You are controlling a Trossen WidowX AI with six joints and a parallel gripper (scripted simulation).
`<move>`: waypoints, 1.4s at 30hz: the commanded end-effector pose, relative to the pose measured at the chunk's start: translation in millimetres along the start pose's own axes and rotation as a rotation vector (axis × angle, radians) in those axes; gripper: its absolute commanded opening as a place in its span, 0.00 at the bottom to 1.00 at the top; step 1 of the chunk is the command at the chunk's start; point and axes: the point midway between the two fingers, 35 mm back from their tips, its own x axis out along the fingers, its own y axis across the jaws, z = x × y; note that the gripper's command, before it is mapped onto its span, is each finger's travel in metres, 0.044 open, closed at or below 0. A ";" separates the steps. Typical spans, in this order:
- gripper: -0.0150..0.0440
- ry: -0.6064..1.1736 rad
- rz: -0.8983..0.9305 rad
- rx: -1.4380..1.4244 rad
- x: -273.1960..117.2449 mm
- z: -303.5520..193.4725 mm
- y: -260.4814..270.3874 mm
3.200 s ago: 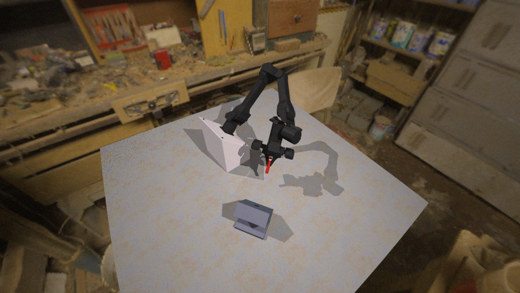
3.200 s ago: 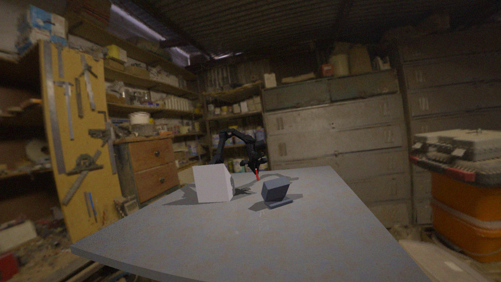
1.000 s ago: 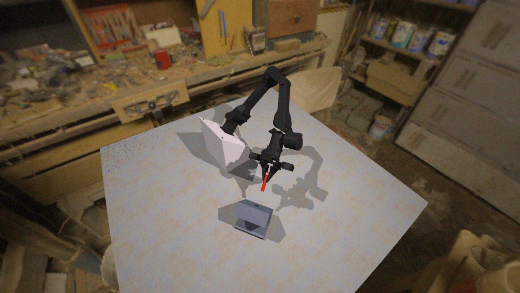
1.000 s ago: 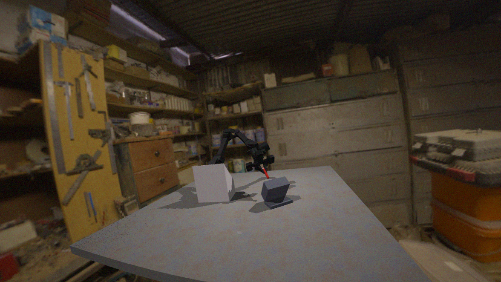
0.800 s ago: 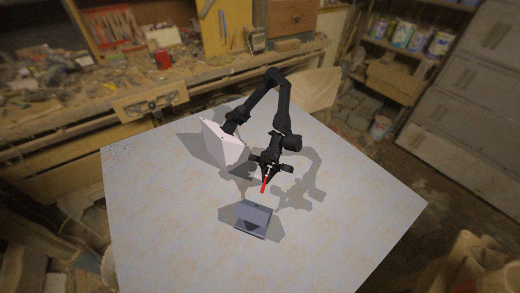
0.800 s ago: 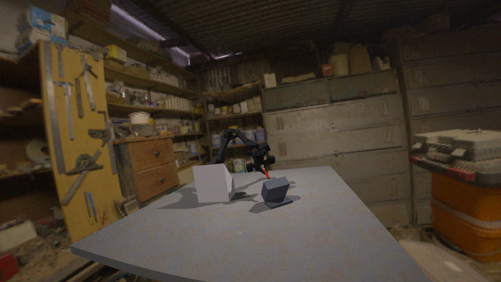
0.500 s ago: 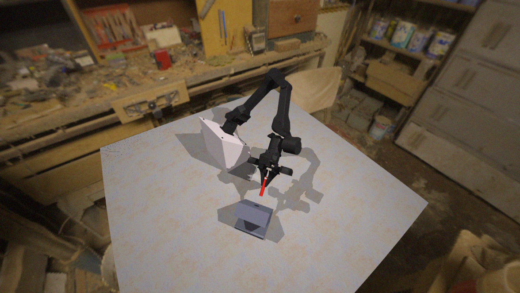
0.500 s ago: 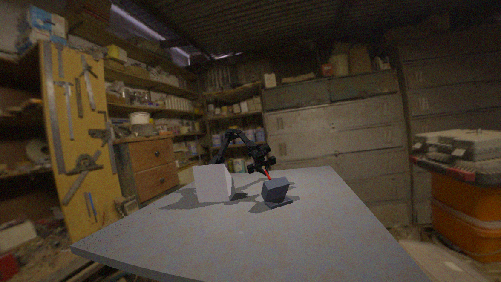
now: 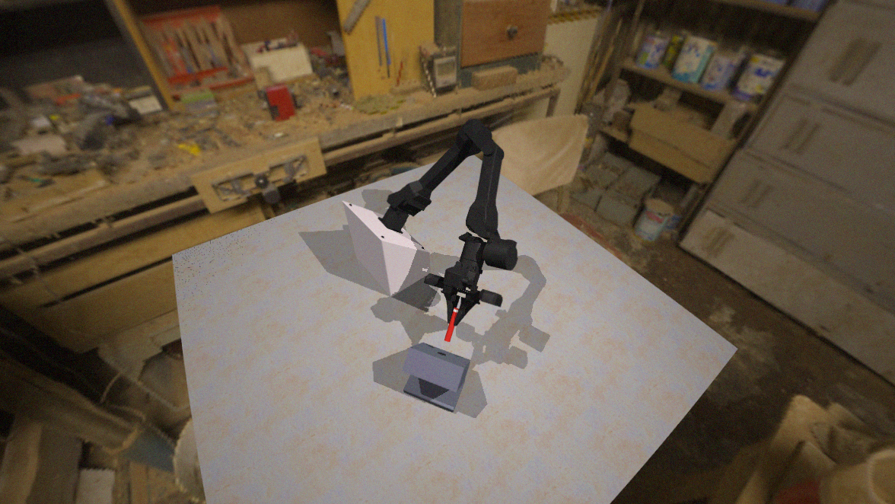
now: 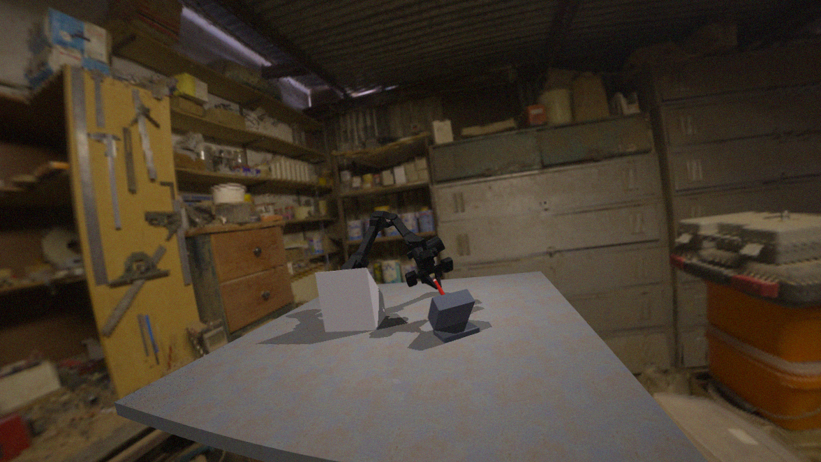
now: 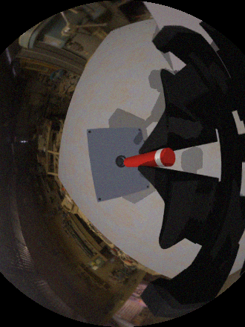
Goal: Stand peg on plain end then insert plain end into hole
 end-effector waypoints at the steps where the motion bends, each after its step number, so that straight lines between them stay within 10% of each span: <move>1: 0.25 -0.005 -0.009 -0.002 2.9 -0.1 -2.6; 42: 0.25 -0.002 0.000 0.003 22.5 -0.3 -0.6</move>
